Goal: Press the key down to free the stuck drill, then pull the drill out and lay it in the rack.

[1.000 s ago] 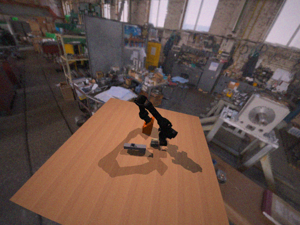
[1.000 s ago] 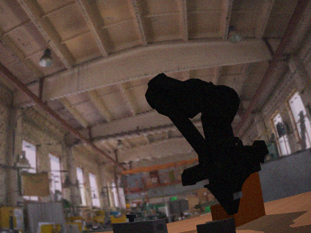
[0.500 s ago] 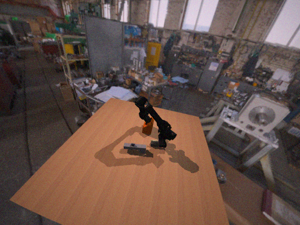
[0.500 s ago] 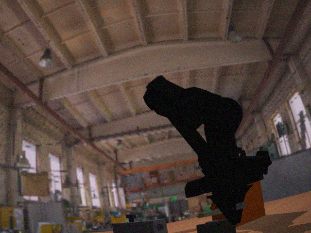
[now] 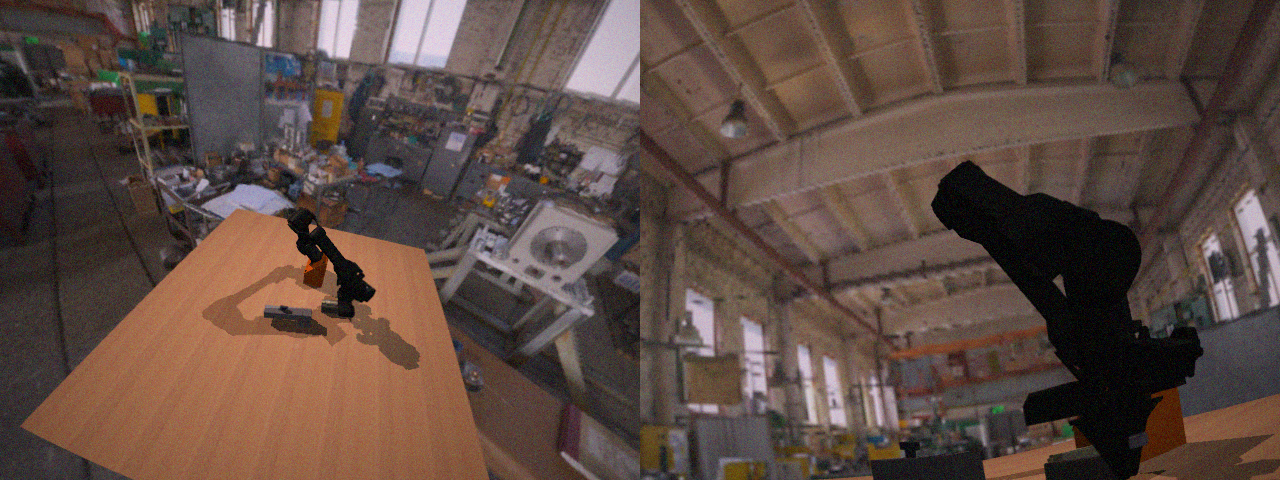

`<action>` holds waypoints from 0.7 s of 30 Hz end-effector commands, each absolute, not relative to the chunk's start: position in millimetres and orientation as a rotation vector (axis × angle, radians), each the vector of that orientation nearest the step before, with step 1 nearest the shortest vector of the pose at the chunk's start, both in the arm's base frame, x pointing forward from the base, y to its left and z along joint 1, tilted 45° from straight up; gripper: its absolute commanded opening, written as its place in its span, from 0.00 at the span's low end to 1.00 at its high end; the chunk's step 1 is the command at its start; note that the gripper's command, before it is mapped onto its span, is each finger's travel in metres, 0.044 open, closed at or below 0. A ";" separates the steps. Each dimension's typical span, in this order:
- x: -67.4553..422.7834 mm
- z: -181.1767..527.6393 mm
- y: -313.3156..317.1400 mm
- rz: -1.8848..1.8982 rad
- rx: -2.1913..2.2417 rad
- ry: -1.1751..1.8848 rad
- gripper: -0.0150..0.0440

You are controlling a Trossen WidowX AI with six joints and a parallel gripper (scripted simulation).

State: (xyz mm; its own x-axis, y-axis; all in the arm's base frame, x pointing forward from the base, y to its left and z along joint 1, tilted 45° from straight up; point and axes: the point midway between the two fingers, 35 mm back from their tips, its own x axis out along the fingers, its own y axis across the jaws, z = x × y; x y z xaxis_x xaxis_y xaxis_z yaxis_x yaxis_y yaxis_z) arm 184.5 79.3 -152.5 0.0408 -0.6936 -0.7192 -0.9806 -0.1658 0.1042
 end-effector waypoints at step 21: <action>184.7 -157.0 76.5 0.924 -1.913 1.673 0.52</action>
State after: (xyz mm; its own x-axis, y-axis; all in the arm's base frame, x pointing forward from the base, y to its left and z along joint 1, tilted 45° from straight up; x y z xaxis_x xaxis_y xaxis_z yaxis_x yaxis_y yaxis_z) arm 185.5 76.8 -157.7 0.0505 -0.6863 -0.7256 -0.9796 -0.1756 0.0979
